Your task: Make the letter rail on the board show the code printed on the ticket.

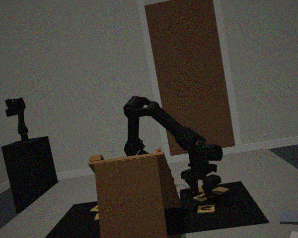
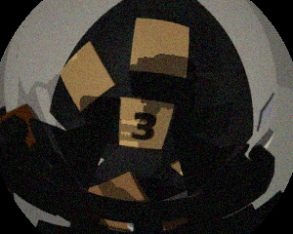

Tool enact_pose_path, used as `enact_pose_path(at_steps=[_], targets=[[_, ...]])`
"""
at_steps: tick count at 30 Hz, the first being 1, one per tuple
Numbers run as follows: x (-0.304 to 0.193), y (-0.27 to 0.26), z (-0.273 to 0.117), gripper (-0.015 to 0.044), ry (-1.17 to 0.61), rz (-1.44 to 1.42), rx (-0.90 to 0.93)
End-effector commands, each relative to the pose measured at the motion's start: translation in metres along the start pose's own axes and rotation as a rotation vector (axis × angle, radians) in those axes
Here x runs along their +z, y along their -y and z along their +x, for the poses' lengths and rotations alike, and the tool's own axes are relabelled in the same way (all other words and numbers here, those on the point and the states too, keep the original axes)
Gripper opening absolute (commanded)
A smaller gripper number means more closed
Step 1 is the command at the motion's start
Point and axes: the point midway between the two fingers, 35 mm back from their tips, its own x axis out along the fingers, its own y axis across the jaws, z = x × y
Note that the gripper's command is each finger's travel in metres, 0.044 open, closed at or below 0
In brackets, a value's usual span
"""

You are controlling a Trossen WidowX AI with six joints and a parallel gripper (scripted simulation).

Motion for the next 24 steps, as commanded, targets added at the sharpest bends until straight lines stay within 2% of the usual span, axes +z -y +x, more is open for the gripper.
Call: enact_pose_path(at_steps=[1,15,24], targets=[[-0.0004,-0.0005,0.0005,0.0333,-0.003,-0.006,0.000],[-0.0005,-0.0001,0.0005,0.0240,-0.003,-0.006,0.000],[-0.0003,-0.0011,-0.0059,0.0004,-0.003,-0.006,0.000]])
